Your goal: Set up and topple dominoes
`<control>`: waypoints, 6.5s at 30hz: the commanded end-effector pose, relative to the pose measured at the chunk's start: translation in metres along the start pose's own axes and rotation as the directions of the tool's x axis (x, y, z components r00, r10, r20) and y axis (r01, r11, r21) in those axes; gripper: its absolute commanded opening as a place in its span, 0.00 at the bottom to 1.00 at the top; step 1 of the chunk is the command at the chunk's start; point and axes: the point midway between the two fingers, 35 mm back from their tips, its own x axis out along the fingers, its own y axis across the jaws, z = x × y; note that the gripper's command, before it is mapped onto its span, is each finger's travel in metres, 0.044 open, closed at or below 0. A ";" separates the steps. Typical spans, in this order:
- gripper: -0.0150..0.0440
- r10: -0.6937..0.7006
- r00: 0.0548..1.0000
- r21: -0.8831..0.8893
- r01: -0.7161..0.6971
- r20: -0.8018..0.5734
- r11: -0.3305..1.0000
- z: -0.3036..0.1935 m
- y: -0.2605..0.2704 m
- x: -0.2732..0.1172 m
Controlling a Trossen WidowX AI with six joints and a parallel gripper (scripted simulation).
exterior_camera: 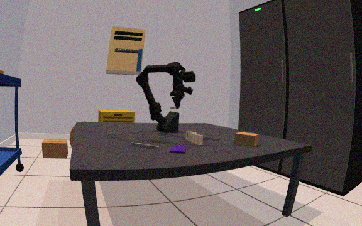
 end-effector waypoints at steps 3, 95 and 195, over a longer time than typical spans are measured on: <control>0.44 -0.017 1.000 0.634 0.025 -0.019 0.773 -0.062 -0.023 0.006; 0.44 -0.436 0.315 0.519 -0.269 0.843 0.811 -0.084 -0.010 0.046; 0.44 -0.600 0.065 0.598 0.044 0.798 0.800 -0.091 -0.013 0.132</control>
